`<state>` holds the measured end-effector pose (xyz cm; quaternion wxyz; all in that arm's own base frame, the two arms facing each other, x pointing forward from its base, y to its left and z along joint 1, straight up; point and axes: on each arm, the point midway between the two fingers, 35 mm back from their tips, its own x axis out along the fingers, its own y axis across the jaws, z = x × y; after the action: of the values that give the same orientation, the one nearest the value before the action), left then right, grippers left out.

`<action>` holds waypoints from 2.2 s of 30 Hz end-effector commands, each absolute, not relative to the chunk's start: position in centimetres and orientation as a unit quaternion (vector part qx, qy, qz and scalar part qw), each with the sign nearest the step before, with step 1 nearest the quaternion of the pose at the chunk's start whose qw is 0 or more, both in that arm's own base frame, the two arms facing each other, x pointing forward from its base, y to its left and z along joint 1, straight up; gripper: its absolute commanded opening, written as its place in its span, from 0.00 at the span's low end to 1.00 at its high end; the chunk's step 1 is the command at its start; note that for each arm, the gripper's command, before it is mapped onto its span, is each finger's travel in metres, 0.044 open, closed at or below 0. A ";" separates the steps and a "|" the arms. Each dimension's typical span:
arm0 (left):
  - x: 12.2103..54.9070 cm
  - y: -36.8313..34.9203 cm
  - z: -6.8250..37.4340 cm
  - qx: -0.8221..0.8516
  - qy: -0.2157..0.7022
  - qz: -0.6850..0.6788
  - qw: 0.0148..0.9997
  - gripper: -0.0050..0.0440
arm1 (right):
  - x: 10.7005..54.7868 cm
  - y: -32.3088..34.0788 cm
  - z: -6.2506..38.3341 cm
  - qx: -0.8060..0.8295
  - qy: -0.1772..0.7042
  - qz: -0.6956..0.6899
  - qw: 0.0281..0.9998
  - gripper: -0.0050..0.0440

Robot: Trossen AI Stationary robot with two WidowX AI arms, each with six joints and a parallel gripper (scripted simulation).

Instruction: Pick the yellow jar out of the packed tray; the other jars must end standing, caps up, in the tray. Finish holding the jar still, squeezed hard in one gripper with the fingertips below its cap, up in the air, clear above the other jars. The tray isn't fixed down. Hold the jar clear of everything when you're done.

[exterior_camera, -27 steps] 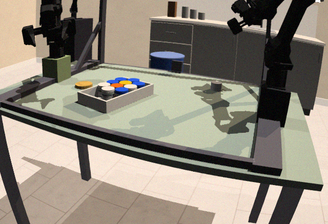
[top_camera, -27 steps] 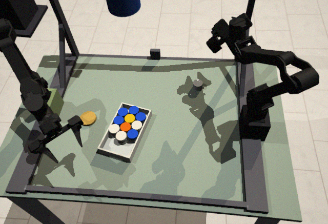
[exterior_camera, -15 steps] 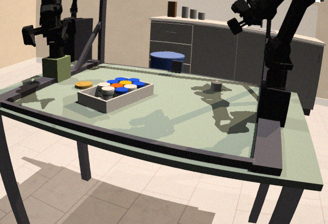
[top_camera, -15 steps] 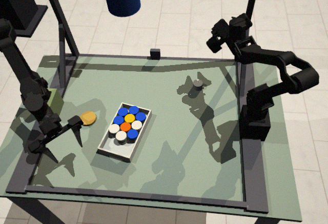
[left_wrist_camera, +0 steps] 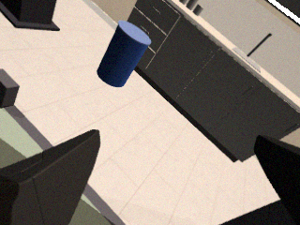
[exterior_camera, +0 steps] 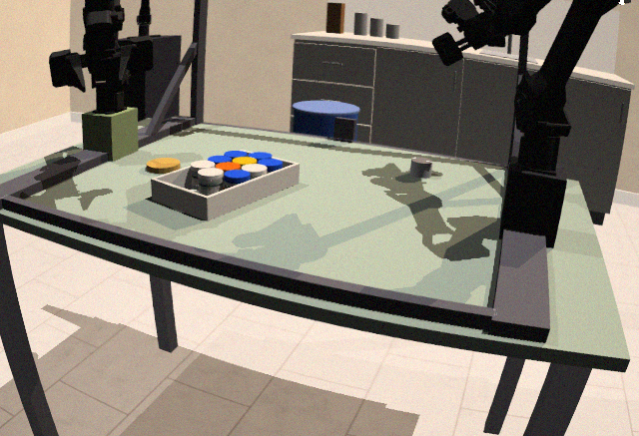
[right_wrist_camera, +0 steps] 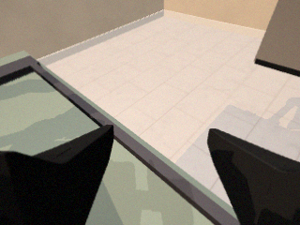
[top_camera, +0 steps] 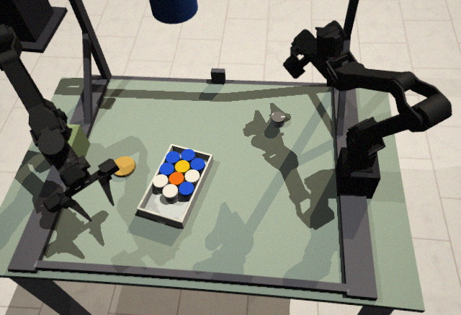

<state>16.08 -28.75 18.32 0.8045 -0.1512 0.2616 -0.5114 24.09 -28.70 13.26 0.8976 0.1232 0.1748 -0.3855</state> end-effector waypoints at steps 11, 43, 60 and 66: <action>29.1 -16.1 21.2 -0.080 0.195 -0.250 0.945 1.00 | 26.8 -21.2 12.5 0.086 0.296 -0.285 0.908 0.12; 32.3 -1.0 21.9 0.000 0.217 -0.002 0.976 1.00 | 32.3 -5.0 5.7 0.037 0.563 -0.052 0.824 0.05; 31.3 -1.0 21.6 0.000 0.221 0.000 0.975 1.00 | 33.3 -5.2 5.8 0.040 0.570 -0.055 0.819 0.00; 27.6 -1.0 21.5 -0.002 0.222 0.004 0.975 1.00 | 36.3 -5.6 6.2 0.049 0.595 -0.061 0.800 0.00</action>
<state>29.94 -0.91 21.19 0.9735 -0.0005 0.2289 0.0030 33.74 -5.28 4.87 0.7998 0.0445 0.5960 -0.0555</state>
